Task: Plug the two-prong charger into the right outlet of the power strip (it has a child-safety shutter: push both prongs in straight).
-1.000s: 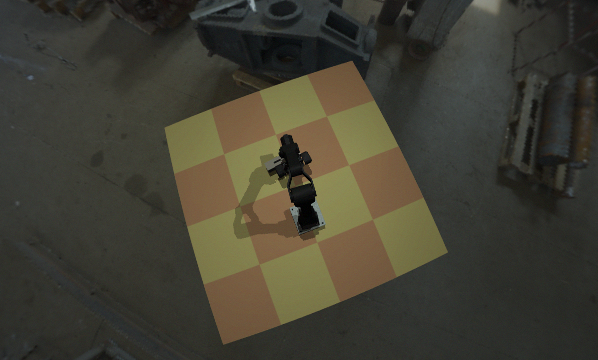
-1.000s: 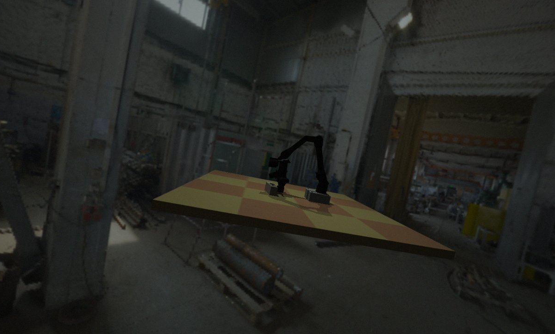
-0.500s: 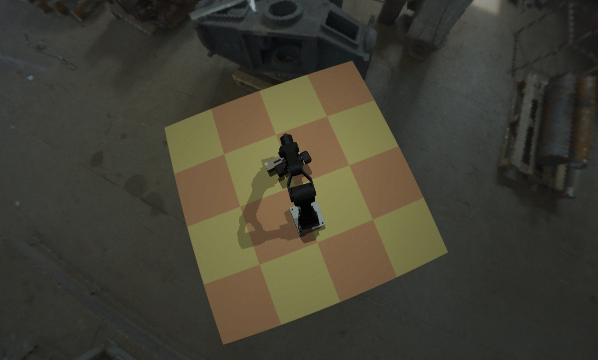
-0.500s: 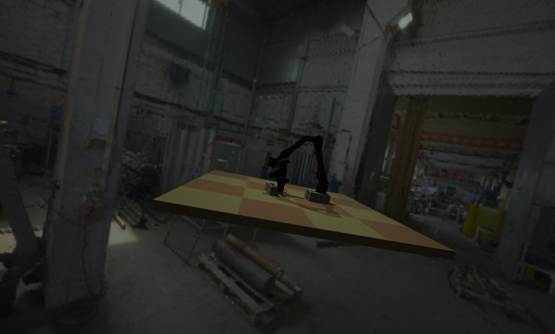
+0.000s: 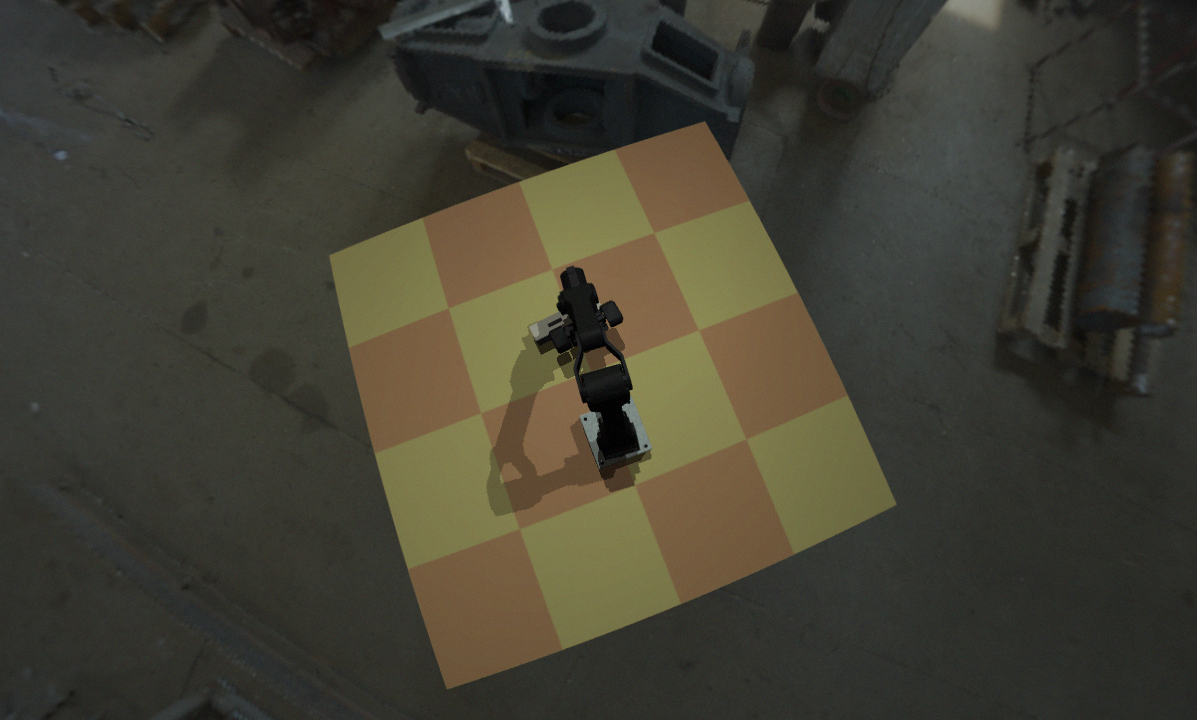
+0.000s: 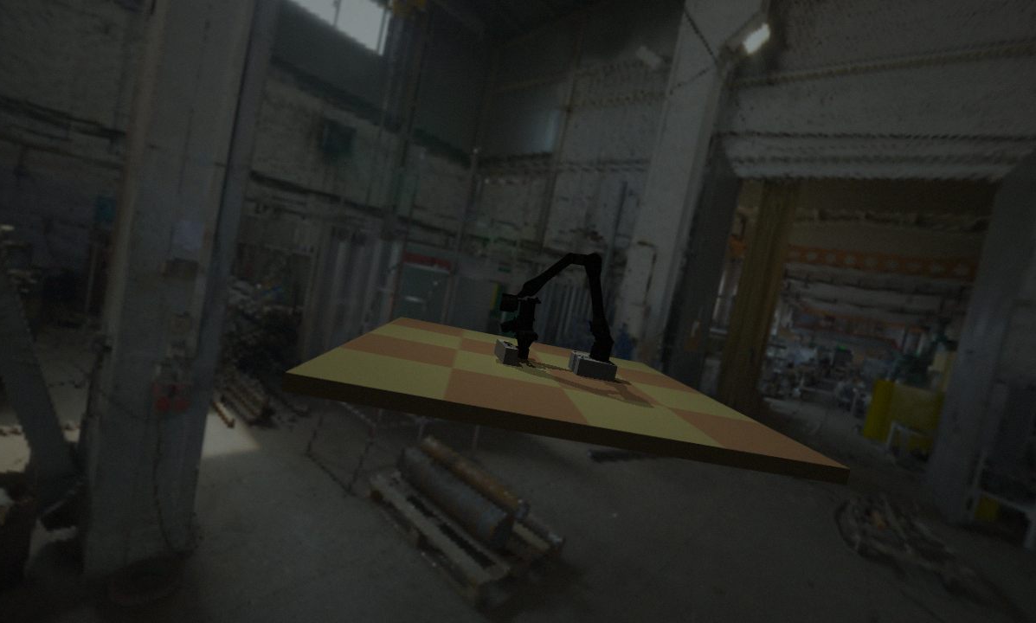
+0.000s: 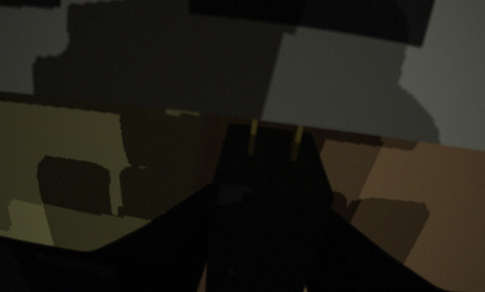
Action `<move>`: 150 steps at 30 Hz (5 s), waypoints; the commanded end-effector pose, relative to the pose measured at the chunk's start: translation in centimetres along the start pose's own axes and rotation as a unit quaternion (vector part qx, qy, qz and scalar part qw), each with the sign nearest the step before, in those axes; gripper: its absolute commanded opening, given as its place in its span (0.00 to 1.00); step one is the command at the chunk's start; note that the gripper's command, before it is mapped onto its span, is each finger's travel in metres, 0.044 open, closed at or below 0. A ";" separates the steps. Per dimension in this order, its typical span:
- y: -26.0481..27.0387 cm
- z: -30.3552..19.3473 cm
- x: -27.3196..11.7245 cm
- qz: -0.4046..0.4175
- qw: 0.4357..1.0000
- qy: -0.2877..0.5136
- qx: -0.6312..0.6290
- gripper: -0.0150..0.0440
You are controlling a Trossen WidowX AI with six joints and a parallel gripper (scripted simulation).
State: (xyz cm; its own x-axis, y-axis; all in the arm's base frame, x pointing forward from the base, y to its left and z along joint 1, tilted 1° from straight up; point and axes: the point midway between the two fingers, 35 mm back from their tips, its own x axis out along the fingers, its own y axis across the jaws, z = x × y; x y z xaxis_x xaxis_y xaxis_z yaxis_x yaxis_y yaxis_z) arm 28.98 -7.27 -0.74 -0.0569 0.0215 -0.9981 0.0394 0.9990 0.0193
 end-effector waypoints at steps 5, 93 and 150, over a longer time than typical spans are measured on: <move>-0.1 0.3 -0.1 -0.001 1.000 0.000 -0.001 0.25; -0.1 1.4 -0.2 -0.001 1.000 -0.001 -0.001 0.25; -0.1 3.3 -0.1 -0.001 1.000 -0.002 -0.001 0.25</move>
State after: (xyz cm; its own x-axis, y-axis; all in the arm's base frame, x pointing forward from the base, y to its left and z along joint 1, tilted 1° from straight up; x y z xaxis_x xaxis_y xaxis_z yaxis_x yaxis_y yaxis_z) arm 30.97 -7.33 -0.70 -0.0878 0.0212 -0.9959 0.0342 0.9992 0.0183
